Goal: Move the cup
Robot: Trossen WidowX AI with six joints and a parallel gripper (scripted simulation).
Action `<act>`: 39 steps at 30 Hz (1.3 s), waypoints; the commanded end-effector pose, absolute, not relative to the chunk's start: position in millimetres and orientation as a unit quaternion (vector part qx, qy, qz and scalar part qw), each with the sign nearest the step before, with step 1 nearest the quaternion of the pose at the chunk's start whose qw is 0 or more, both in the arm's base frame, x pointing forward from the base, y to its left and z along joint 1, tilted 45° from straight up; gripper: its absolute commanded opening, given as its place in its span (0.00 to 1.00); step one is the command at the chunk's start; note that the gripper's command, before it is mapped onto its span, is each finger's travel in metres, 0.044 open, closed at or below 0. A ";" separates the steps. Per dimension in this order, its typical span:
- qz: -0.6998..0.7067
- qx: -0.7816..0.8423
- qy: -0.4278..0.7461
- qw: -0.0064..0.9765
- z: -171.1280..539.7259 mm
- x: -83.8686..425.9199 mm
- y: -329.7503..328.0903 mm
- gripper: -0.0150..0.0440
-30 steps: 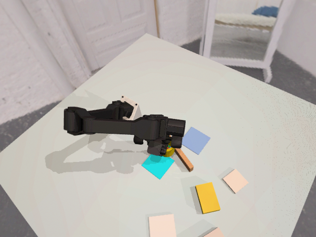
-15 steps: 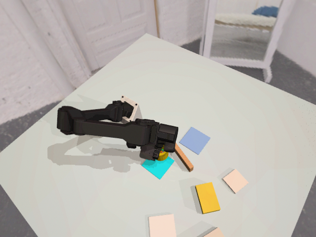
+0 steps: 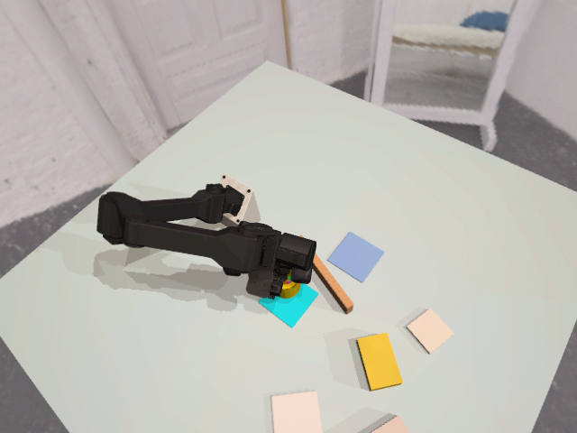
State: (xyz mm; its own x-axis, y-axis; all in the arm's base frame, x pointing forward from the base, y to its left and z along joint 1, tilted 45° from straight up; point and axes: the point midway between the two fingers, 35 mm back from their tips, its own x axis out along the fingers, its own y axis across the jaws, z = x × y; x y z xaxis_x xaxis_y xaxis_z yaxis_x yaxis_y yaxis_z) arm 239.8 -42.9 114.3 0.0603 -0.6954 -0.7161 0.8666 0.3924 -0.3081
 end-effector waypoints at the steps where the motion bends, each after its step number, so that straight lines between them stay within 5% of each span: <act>1: -0.543 0.099 0.421 0.720 110.6 238.7 -47.6 0.25; 39: -0.543 0.099 0.420 0.721 76.7 241.5 -82.3 0.25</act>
